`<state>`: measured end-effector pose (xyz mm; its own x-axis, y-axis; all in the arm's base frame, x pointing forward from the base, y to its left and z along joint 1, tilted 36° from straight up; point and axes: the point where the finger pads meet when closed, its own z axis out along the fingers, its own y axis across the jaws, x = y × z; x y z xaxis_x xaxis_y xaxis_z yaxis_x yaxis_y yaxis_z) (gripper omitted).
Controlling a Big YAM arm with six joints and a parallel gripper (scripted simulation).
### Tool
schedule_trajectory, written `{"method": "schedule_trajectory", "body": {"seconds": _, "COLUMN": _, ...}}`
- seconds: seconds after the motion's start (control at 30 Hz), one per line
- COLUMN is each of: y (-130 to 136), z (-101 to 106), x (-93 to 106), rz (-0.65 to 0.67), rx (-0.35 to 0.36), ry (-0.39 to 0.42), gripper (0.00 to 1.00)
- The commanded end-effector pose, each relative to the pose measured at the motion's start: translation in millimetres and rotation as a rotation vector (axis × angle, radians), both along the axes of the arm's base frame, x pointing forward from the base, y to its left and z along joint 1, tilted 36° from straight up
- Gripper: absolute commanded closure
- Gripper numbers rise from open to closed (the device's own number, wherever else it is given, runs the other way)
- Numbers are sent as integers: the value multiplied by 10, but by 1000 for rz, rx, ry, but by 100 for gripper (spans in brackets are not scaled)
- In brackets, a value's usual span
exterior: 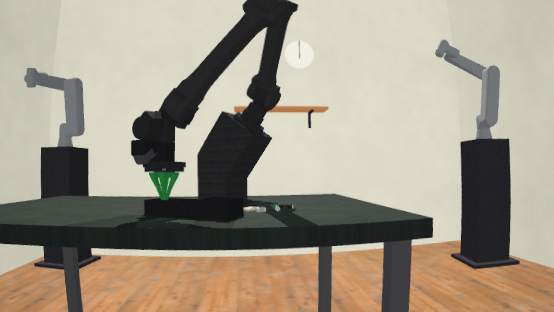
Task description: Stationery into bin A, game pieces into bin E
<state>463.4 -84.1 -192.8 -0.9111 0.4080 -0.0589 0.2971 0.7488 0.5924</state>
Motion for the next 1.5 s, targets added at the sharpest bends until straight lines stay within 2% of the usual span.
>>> {"method": "schedule_trajectory", "body": {"seconds": 0.0, "y": -137, "z": 108, "x": -32, "rz": -17, "rx": -3, "ry": -8, "gripper": 92}}
{"method": "schedule_trajectory", "body": {"seconds": 0.17, "y": -176, "z": 179, "x": -41, "rz": -17, "rx": -4, "ry": -12, "gripper": 92}}
{"method": "schedule_trajectory", "body": {"seconds": 0.43, "y": -339, "z": 436, "x": -138, "rz": -16, "rx": -4, "ry": -13, "gripper": 92}}
{"method": "schedule_trajectory", "body": {"seconds": 0.53, "y": -332, "z": 413, "x": -153, "rz": -16, "rx": -2, "ry": -8, "gripper": 92}}
{"method": "schedule_trajectory", "body": {"seconds": 0.57, "y": -165, "z": 274, "x": -209, "rz": 11, "rx": 13, "ry": 21, "gripper": 92}}
{"method": "schedule_trajectory", "body": {"seconds": 0.6, "y": -121, "z": 273, "x": -203, "rz": 20, "rx": 12, "ry": 22, "gripper": 92}}
{"method": "schedule_trajectory", "body": {"seconds": 0.7, "y": -173, "z": 268, "x": -205, "rz": 4, "rx": 11, "ry": 19, "gripper": 92}}
{"method": "schedule_trajectory", "body": {"seconds": 0.73, "y": -216, "z": 342, "x": -158, "rz": -1, "rx": 3, "ry": 2, "gripper": 92}}
{"method": "schedule_trajectory", "body": {"seconds": 0.77, "y": -141, "z": 458, "x": -60, "rz": 3, "rx": -6, "ry": -18, "gripper": 92}}
{"method": "schedule_trajectory", "body": {"seconds": 1.0, "y": 120, "z": 663, "x": 46, "rz": 3, "rx": -9, "ry": -22, "gripper": 92}}
{"method": "schedule_trajectory", "body": {"seconds": 1.07, "y": 120, "z": 663, "x": 46, "rz": 3, "rx": -9, "ry": -22, "gripper": 92}}
{"method": "schedule_trajectory", "body": {"seconds": 1.37, "y": 464, "z": 928, "x": 168, "rz": 2, "rx": -7, "ry": -22, "gripper": 92}}
{"method": "schedule_trajectory", "body": {"seconds": 1.43, "y": 468, "z": 930, "x": 169, "rz": 2, "rx": -7, "ry": -22, "gripper": 92}}
{"method": "schedule_trajectory", "body": {"seconds": 1.47, "y": 455, "z": 851, "x": 127, "rz": -3, "rx": -2, "ry": -6, "gripper": 92}}
